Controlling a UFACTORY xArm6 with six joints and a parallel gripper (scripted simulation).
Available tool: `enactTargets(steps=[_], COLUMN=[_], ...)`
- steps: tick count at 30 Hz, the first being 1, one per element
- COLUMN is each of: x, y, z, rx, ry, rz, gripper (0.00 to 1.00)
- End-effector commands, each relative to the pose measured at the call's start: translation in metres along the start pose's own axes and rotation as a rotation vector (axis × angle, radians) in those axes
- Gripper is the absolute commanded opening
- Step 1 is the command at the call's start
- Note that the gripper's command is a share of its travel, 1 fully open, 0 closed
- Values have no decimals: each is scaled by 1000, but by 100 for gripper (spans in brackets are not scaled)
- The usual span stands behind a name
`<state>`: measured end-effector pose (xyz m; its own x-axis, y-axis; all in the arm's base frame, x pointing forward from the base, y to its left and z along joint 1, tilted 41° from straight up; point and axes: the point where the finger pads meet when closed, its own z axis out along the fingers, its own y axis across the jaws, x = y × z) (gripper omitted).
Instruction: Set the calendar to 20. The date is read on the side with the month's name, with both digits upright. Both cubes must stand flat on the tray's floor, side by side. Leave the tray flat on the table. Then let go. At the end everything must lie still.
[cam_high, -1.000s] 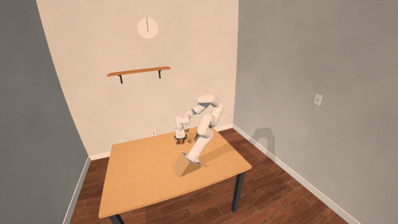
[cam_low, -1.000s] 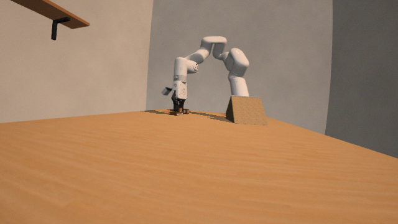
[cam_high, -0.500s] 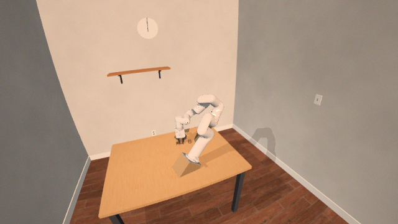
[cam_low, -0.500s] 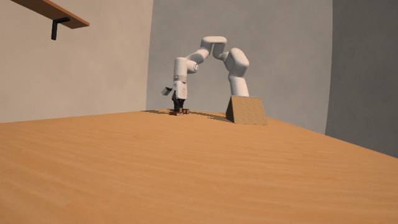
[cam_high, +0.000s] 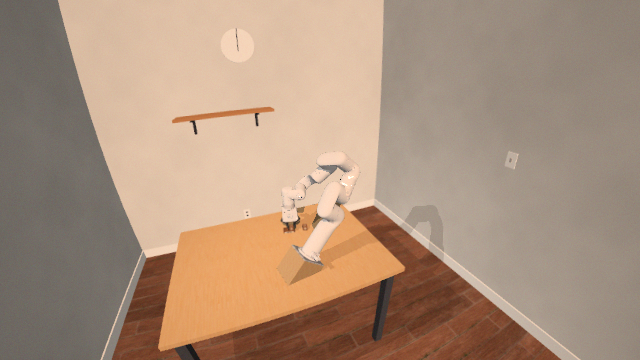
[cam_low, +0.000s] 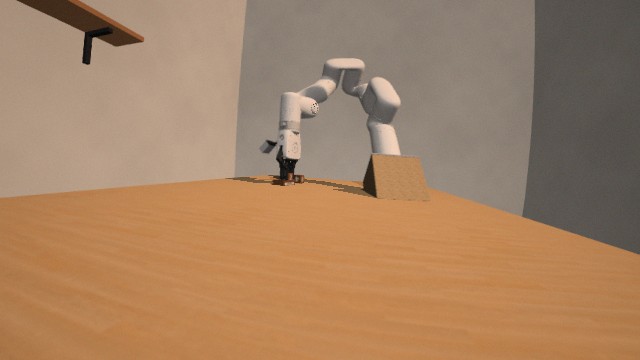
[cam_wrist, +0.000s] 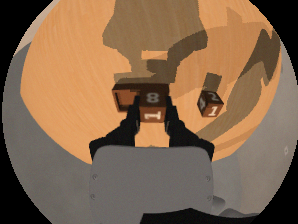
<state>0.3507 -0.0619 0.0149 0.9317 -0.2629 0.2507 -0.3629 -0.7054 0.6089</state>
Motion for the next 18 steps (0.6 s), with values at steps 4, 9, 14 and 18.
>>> enactTargets(steps=[4,9,14,18], x=[1,1,1,1], y=[0,0,0,0], z=[-1,-1,-1,-6], rx=[2,2,2,2], ry=[2,2,2,2], rz=[1,1,1,1], gripper=[29,29,29,29])
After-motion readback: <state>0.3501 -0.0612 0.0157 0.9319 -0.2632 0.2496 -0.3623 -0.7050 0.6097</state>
